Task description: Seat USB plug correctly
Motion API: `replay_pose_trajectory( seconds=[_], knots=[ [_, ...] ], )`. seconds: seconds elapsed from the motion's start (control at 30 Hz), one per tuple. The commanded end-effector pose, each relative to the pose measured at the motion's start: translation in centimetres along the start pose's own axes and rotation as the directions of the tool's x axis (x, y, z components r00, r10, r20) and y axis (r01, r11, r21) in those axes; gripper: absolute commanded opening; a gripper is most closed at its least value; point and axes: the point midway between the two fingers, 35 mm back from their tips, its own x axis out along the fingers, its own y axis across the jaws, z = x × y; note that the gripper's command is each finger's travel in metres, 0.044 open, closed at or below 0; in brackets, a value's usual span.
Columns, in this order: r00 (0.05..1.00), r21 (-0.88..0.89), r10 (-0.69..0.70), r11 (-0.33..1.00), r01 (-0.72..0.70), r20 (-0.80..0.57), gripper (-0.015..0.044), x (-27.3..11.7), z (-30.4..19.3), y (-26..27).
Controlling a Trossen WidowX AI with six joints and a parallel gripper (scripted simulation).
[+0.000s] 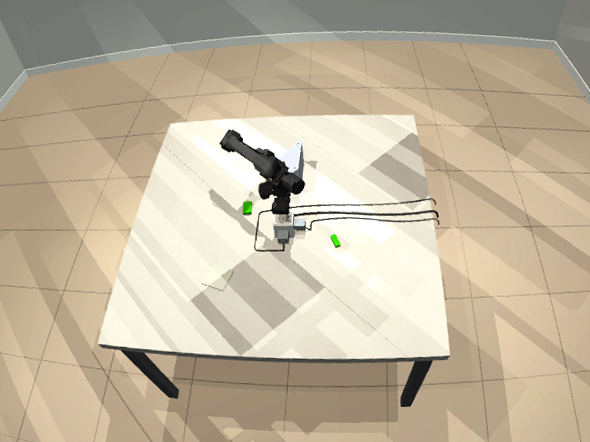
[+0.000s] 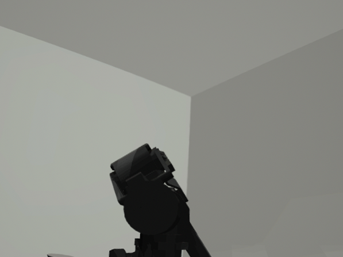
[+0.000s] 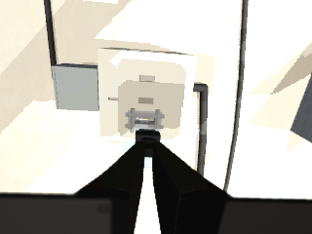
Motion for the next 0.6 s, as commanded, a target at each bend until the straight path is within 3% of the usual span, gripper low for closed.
replay_pose_trajectory(
  seconds=[0.0, 0.57],
  knots=[
    [1.0, -0.059, -0.002, 0.998, 0.001, 0.0, 0.0, 0.02, 0.0, -0.03],
    [1.0, -0.492, -0.002, 0.871, 0.002, 0.001, 0.0, 0.08, 0.02, -0.03]
  ],
)
